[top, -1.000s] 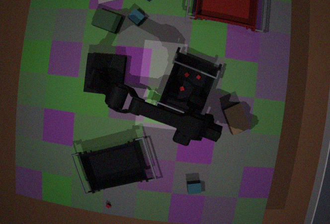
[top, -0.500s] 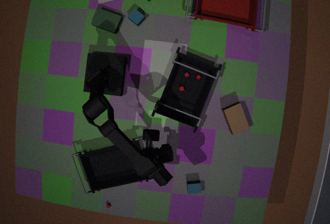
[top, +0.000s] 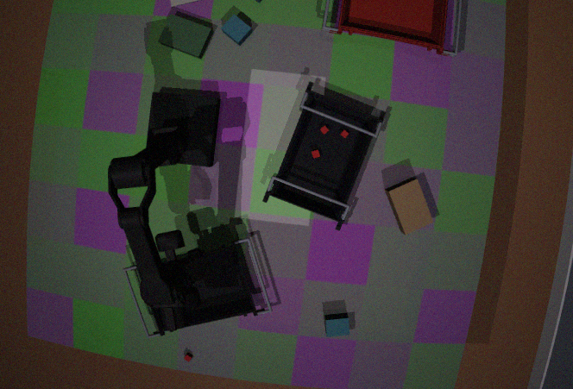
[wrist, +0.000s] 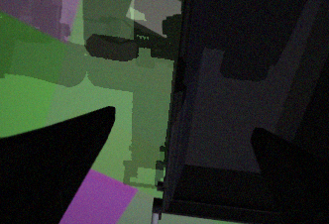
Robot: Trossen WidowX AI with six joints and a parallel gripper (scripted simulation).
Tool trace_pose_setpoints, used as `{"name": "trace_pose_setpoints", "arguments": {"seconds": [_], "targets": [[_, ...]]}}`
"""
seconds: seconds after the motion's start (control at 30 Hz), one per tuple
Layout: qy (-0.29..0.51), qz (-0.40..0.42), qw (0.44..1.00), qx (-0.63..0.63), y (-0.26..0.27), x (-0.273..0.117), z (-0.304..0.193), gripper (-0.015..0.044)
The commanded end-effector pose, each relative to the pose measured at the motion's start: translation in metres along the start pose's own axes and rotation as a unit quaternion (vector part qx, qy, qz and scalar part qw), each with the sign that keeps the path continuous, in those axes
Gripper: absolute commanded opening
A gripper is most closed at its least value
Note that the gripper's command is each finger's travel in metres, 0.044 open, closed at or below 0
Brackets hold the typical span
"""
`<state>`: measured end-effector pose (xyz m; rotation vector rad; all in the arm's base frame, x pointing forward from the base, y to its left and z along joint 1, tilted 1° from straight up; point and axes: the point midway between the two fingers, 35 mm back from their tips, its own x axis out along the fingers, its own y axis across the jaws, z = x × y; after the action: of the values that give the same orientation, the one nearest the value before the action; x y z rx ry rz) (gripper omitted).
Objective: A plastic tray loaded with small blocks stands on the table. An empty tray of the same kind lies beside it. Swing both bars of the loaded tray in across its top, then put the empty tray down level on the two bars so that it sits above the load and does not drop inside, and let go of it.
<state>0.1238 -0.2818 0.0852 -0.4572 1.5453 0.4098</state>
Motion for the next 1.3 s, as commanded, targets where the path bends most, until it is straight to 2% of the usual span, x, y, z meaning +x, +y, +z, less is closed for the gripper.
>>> {"name": "trace_pose_setpoints", "arguments": {"seconds": [0.0, 0.2, 0.73, 1.13, 1.27], "targets": [[0.001, -0.003, 1.000, -0.021, 0.006, 0.002, -0.007, 0.0440], [0.002, -0.003, 1.000, -0.021, 0.004, 0.010, -0.007, 0.0440], [0.002, -0.002, 1.000, -0.021, 0.005, 0.087, -0.007, 0.0440], [0.002, -0.002, 1.000, -0.021, 0.006, 0.087, -0.007, 0.0440], [0.002, -0.002, 1.000, -0.021, 0.006, 0.087, -0.007, 0.0381]]}}
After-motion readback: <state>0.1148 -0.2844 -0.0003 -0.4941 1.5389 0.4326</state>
